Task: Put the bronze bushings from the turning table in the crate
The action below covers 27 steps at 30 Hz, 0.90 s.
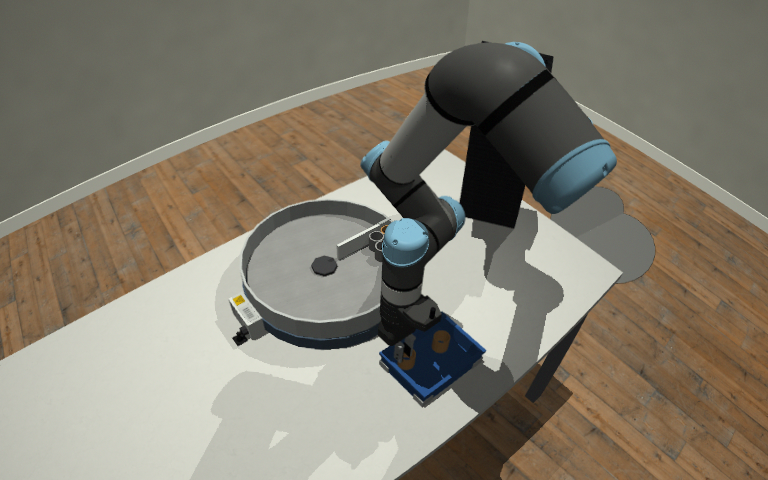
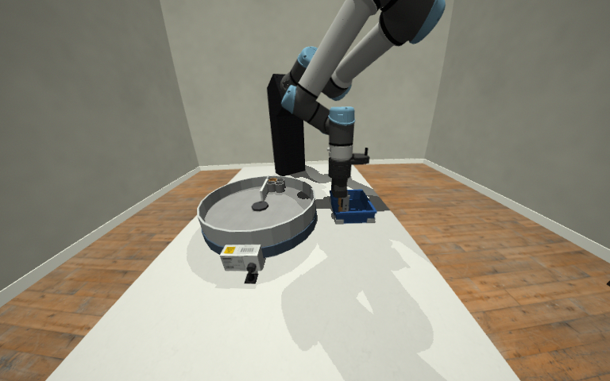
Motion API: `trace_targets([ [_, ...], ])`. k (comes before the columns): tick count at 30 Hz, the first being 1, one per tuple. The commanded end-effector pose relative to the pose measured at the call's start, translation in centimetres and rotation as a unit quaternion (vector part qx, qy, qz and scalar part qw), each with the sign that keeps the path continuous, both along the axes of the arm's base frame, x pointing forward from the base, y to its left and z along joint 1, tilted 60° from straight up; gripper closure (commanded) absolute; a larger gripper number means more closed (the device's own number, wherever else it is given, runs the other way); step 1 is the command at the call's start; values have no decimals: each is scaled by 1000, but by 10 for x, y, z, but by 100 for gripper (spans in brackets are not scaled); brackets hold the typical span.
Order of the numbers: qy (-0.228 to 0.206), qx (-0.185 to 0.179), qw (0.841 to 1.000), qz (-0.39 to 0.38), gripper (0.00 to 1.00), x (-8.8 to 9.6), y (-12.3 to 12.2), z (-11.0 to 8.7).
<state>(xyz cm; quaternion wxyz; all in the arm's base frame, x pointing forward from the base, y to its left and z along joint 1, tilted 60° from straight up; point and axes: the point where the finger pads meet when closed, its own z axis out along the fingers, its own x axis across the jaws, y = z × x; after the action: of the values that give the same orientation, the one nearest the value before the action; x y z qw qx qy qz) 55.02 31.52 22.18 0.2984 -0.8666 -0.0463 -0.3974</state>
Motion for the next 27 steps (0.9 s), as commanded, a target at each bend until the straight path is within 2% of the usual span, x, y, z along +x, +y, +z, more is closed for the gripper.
trace_targets([
  [1,-1,0,1000,0,53,-1,-1,1],
  [17,-1,0,1000,0,53,-4,-3,3],
  [22,0,0,1000,0,53,-43,-36,33],
  [27,0,0,1000,0,53,-43,-36,33],
])
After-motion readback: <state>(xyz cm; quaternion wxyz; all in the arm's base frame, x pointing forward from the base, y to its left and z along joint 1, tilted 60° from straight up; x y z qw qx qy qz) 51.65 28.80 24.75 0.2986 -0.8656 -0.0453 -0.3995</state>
